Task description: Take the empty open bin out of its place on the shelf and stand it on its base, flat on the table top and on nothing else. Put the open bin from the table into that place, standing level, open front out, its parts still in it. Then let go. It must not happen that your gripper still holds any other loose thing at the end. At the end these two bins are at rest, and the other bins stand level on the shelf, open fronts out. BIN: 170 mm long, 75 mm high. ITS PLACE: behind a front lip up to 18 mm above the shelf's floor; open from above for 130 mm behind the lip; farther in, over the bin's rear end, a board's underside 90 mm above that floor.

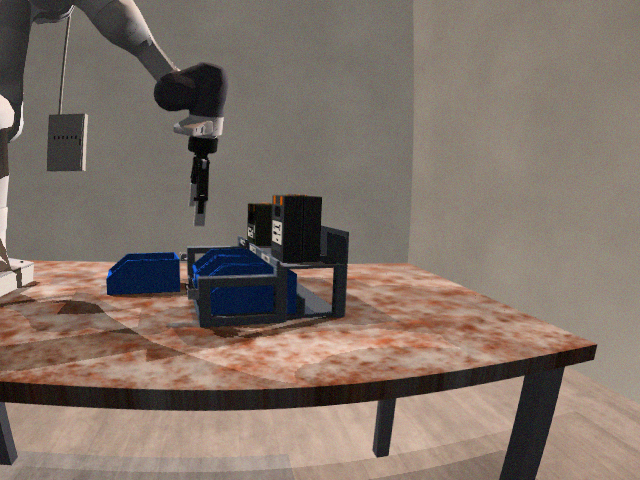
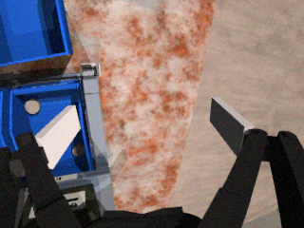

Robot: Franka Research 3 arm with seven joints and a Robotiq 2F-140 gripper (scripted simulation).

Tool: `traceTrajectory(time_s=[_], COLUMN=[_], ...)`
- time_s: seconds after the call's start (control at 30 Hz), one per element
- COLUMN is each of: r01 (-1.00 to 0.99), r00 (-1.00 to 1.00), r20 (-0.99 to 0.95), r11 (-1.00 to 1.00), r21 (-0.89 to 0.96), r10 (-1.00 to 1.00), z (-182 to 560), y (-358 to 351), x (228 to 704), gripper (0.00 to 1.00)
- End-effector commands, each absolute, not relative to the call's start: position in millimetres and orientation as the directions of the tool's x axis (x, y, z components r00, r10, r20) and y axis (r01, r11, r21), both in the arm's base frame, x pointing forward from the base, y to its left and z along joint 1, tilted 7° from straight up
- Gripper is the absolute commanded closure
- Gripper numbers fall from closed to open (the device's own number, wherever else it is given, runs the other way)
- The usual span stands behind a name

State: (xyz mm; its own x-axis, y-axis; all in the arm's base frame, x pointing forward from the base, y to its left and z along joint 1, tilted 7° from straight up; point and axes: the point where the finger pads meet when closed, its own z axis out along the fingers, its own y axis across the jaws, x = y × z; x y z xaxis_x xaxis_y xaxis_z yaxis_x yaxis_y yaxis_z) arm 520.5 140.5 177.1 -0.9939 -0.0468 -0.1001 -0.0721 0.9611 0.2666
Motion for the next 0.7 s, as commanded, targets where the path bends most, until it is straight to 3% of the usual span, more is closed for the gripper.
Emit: traceTrajectory(time_s=[0.0, 0.67], r01=[-0.072, -0.072], r00=[-0.994, -0.994], r20=[-0.1, -0.104], r11=[0.961, 0.962], r21=[0.267, 0.264], r10=[-0.047, -0.046], z=[177.2, 177.5], y=[140.6, 138.3], x=[520.6, 520.3], gripper=[0.0, 0.0])
